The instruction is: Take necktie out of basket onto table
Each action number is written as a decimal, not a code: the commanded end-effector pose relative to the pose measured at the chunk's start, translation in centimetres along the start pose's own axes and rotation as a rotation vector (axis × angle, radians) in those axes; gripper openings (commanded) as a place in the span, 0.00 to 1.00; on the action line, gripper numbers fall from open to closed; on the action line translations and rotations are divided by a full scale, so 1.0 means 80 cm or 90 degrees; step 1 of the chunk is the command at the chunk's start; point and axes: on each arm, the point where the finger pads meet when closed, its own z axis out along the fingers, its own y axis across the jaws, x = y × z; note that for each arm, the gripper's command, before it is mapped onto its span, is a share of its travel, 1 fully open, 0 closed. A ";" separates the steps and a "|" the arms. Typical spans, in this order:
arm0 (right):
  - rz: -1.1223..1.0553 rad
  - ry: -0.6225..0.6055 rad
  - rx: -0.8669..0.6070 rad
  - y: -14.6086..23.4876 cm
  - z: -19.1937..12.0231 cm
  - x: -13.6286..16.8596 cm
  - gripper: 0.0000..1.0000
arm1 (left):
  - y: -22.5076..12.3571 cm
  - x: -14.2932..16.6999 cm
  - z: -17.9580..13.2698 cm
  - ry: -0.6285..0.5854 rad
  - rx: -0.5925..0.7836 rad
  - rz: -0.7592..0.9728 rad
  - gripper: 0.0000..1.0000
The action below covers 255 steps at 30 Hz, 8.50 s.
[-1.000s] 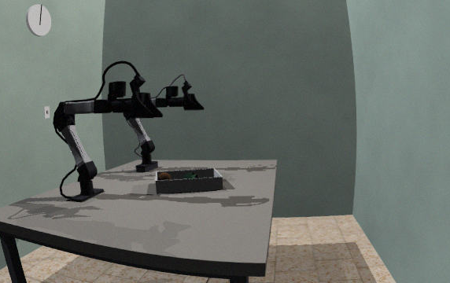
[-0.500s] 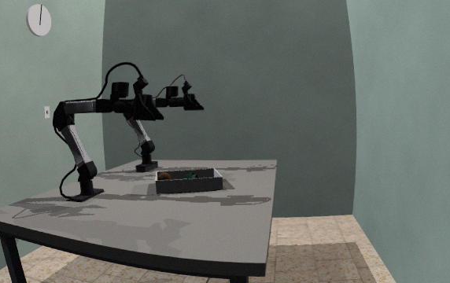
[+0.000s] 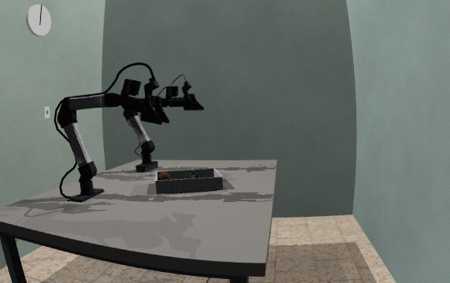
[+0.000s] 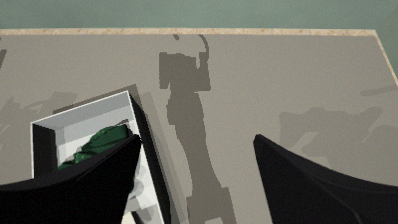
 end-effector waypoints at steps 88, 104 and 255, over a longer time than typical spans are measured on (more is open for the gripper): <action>0.156 0.794 0.097 0.328 0.070 0.185 0.80 | 0.000 -0.002 0.000 -0.003 0.000 0.000 1.00; 0.161 0.789 0.093 0.334 0.077 0.188 0.80 | 0.000 -0.002 0.000 -0.003 0.000 0.000 1.00; 0.134 0.826 0.120 0.331 0.127 0.368 0.80 | 0.000 -0.001 0.000 -0.003 0.000 0.000 1.00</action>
